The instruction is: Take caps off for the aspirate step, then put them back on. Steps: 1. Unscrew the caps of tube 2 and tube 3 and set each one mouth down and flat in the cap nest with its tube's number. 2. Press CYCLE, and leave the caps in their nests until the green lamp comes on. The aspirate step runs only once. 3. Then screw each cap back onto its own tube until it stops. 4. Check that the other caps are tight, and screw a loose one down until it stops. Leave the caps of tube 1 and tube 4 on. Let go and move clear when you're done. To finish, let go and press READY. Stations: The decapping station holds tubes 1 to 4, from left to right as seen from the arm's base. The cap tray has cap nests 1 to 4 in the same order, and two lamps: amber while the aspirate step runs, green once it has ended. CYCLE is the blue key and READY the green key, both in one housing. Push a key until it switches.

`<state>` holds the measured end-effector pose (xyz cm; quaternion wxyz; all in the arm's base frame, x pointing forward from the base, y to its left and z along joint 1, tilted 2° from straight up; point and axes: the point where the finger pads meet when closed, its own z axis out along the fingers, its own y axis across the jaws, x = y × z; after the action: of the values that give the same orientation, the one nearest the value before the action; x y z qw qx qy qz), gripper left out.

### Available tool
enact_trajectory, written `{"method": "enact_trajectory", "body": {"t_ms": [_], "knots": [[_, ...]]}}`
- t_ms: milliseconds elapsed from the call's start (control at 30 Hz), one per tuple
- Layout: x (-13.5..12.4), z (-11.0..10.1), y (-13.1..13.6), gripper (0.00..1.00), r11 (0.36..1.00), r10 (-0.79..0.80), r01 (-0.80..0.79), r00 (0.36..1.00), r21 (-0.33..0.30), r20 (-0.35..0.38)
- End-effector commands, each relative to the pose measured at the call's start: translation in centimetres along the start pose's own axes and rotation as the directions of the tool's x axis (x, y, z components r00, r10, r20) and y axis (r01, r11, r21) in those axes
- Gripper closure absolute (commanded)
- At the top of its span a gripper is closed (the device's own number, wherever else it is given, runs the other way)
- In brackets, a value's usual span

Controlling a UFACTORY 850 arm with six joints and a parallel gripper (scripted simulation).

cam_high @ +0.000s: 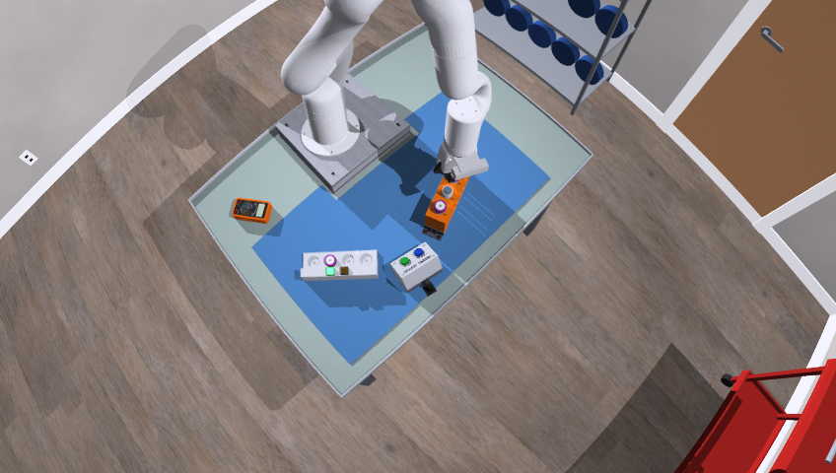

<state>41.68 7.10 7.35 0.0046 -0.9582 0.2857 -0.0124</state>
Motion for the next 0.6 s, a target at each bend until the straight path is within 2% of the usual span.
{"method": "enact_trajectory", "body": {"t_ms": [0,333,500,567], "knots": [[0.05,-0.04,-0.02,1.0,1.0,-0.005,0.005,1.0,0.022,0.03],[0.05,-0.04,-0.02,1.0,1.0,-0.005,0.005,1.0,0.022,0.03],[0.05,-0.01,-0.01,1.0,0.97,0.242,-0.243,0.97,0.014,0.035],[0.05,-0.01,-0.01,1.0,0.97,0.242,-0.243,0.97,0.014,0.035]]}}
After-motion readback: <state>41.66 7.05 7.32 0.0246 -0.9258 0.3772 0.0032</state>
